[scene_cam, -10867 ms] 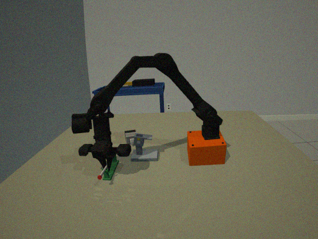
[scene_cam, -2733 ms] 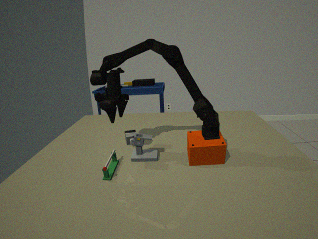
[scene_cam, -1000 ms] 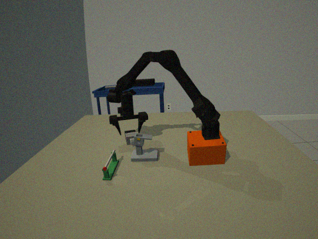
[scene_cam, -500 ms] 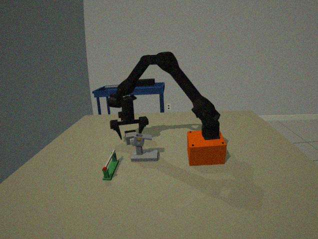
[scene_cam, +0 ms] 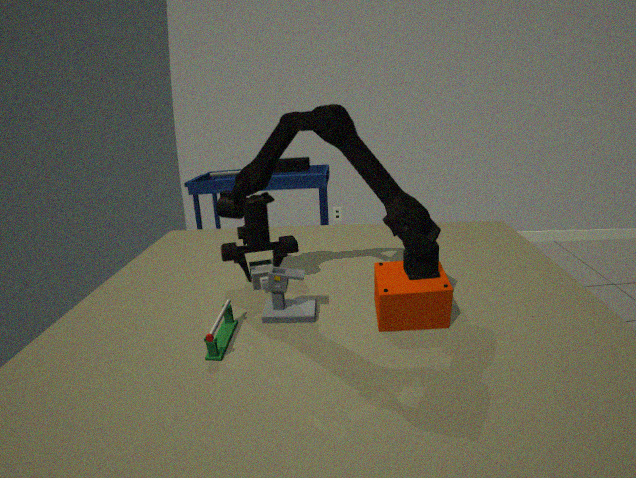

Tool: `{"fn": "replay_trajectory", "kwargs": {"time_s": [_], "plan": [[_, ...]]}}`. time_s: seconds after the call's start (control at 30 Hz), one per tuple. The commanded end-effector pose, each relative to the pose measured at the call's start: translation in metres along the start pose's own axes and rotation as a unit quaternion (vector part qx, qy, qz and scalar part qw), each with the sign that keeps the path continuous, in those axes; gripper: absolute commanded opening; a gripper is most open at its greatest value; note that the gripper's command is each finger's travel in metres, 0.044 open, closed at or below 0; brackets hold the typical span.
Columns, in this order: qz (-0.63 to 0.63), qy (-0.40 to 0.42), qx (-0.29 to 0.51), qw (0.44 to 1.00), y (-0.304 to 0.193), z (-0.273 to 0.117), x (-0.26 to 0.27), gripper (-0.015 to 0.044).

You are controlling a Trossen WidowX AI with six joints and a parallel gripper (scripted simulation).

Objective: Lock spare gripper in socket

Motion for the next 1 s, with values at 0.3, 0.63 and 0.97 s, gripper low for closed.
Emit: {"fn": "replay_trajectory", "kwargs": {"time_s": [0.3, 0.63, 0.97], "plan": [[0.002, -0.002, 0.0, 1.0, 0.0, -0.008, 0.0, 0.0098], [0.002, -0.002, 0.0, 1.0, 0.0, -0.049, 0.0, 0.0], [0.095, -0.004, 0.002, 0.995, -0.004, -0.043, -0.001, 0.0]]}}
Point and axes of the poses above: the point midway between the two fingers, 35 mm back from their tips, its own z axis out along the fingers, its own x axis across the jaws, y = z × x, the point moved 1 cm from there along -z, back along the fingers, and after that the axes turned 1 degree about -z, right-handed, at the moved point
